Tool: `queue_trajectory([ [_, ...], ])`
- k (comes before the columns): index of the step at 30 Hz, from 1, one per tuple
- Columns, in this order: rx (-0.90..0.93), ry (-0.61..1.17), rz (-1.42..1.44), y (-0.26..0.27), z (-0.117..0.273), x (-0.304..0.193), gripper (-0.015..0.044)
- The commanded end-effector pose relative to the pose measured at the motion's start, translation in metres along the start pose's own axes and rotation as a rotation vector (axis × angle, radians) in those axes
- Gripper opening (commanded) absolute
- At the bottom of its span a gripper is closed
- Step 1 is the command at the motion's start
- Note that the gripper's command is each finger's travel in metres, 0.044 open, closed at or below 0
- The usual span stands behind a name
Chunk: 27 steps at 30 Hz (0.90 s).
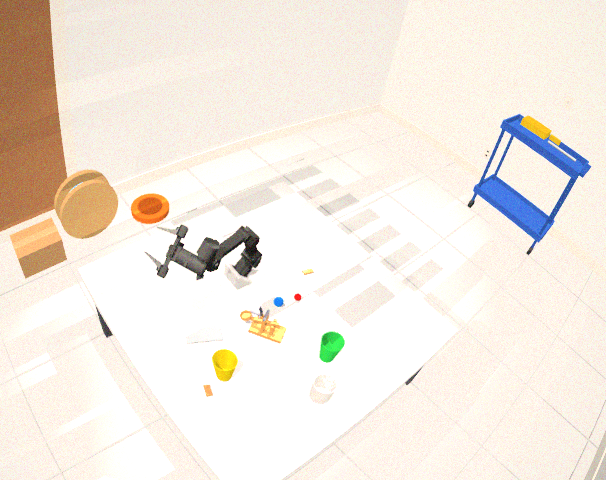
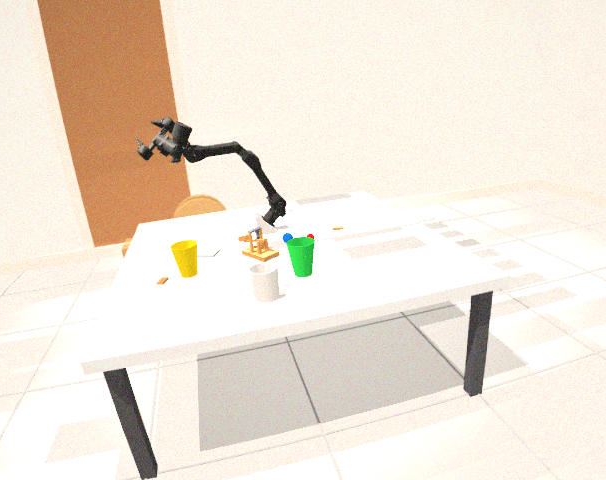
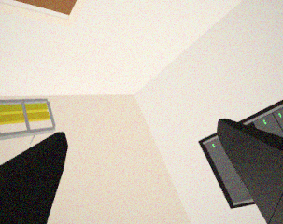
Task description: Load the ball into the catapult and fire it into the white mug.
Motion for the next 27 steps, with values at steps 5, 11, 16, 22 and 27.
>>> queue_trajectory([
  [5,-0.103,0.06,0.249,-0.013,0.018,-0.007,0.044],
  [11,-0.175,0.113,0.437,-0.021,0.031,-0.012,0.044],
  [16,-0.231,0.164,0.593,-0.027,0.043,-0.015,0.044],
  [22,-0.296,0.233,0.778,-0.035,0.058,-0.018,0.044],
  [27,-0.347,0.298,0.93,-0.041,0.071,-0.019,0.044],
])
Point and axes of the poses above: the point midway between the two fingers, 35 mm back from their tips, its own z axis back along the fingers, its own y axis across the jaws, x = y × z, the point moved 7 cm from there along z, back along the fingers, and after that the axes turned 11 degrees about -z, right-handed, at the moved point
